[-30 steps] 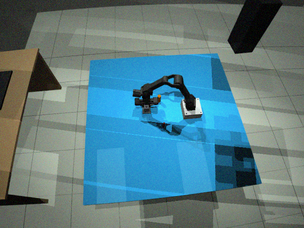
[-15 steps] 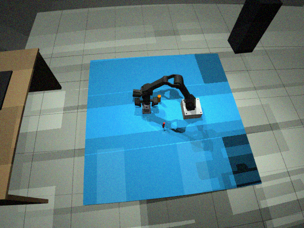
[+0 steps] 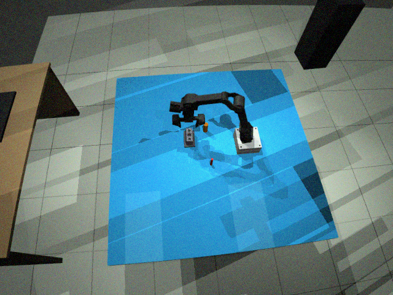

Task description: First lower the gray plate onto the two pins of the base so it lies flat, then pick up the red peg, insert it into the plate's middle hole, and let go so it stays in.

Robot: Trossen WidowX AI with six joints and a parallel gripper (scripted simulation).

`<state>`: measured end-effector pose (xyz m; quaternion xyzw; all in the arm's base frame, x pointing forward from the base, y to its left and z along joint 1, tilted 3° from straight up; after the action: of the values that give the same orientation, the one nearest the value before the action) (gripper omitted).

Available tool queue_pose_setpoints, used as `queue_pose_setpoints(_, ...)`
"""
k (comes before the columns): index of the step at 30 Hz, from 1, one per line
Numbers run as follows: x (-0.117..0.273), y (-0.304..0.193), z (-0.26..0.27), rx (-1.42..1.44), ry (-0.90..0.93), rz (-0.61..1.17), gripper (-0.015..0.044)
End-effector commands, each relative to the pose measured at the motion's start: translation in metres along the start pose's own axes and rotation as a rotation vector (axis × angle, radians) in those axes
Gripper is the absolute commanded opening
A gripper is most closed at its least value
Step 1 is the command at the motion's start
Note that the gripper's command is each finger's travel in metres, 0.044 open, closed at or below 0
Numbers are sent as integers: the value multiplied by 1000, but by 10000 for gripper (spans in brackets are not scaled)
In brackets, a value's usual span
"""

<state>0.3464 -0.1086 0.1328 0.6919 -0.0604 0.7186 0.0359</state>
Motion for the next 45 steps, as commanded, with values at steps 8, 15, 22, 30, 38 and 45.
queue_pose_setpoints(8,5,-108,-48,254,-18,12,440)
queue_pose_setpoints(15,4,-184,-125,518,-20,24,440)
queue_pose_setpoints(22,-14,-191,-134,543,-20,26,440)
queue_pose_setpoints(30,-41,-191,-135,543,-21,26,440)
queue_pose_setpoints(38,-50,-191,-135,543,-21,26,440)
queue_pose_setpoints(45,-61,-192,-135,543,-21,26,440)
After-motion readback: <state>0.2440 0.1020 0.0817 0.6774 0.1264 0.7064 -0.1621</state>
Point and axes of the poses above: the point midway between the two fingers, 35 mm back from their tips, its own x axis back along the fingers, its own z axis across the jaws, y = z × x, the point moved 3 cm from there along x, back along the fingers
